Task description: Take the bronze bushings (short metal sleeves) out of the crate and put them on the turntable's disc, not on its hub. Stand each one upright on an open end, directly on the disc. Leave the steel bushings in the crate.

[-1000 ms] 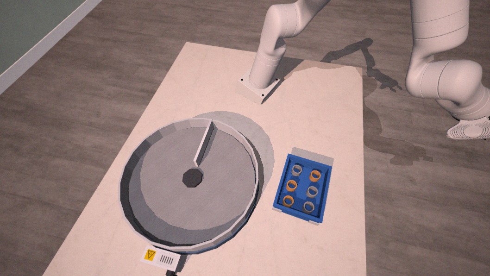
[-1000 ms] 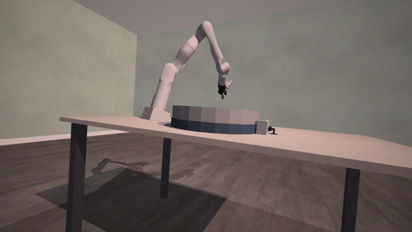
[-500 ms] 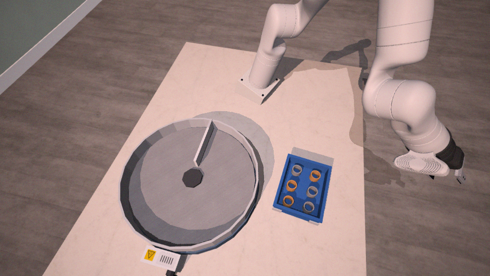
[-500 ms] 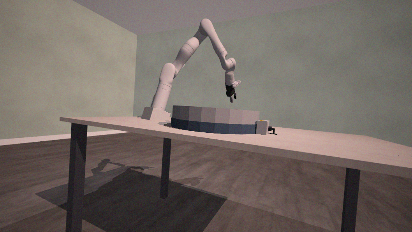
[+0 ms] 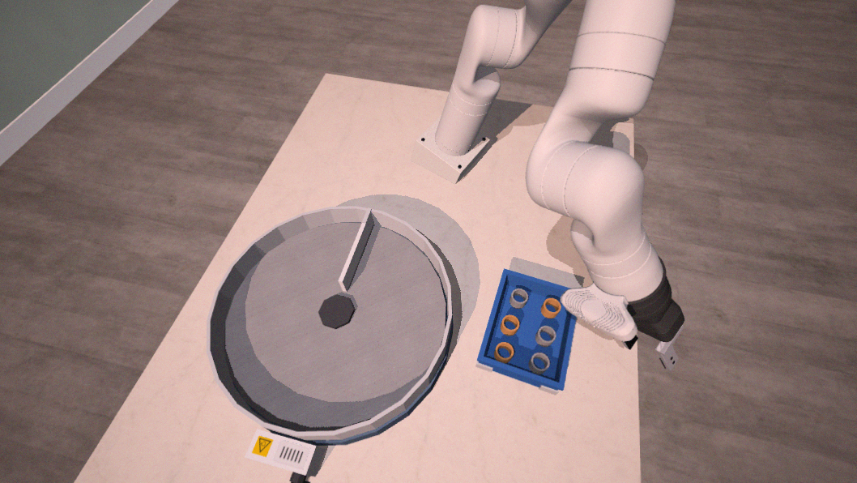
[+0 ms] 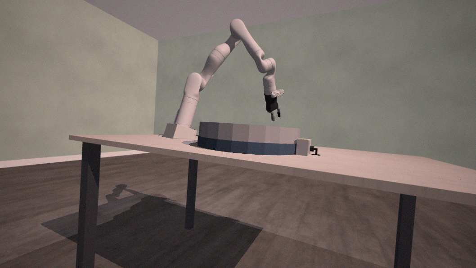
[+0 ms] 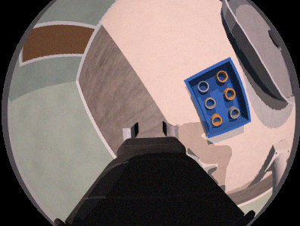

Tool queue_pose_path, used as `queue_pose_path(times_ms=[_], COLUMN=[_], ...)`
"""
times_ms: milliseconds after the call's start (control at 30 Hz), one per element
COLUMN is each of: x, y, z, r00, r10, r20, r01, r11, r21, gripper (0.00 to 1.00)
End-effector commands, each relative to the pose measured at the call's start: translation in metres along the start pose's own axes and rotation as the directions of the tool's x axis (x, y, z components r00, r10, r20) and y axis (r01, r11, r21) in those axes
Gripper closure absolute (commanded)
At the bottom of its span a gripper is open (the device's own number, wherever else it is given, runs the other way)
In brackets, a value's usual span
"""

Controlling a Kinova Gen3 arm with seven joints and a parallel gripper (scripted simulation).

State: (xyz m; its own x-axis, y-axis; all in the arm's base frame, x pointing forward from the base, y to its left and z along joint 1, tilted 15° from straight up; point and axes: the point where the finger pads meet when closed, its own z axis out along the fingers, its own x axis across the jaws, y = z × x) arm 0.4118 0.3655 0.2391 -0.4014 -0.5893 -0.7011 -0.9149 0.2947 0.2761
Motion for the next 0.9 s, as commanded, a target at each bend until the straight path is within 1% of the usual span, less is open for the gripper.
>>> queue_pose_path(times_ms=[0,33,67,167,433,500,567,600,700,867], x=[0.004,0.022,0.027,0.051,0.124,0.144,0.144,0.166,0.194,0.248], y=[-0.014,-0.036,-0.042,-0.066,-0.118,-0.128,-0.128,-0.137,-0.146,-0.155], z=[-0.009,-0.025,-0.029,-0.049,-0.112,-0.128,-0.128,-0.147,-0.171,-0.215], r00=[1.000,0.998,0.997,0.991,0.952,0.936,0.936,0.917,0.887,0.819], r10=[0.020,0.062,0.073,0.129,0.295,0.339,0.339,0.388,0.450,0.564], r20=[0.003,-0.016,-0.021,-0.042,-0.085,-0.092,-0.092,-0.098,-0.102,-0.101], r01=[-0.020,-0.061,-0.072,-0.124,-0.270,-0.307,-0.307,-0.347,-0.398,-0.488], r11=[1.000,0.997,0.995,0.987,0.936,0.917,0.917,0.893,0.858,0.779], r21=[0.020,0.055,0.063,0.106,0.224,0.254,0.254,0.285,0.325,0.395], gripper=[0.00,0.00,0.00,0.00,0.00,0.00,0.00,0.00,0.00,0.00])
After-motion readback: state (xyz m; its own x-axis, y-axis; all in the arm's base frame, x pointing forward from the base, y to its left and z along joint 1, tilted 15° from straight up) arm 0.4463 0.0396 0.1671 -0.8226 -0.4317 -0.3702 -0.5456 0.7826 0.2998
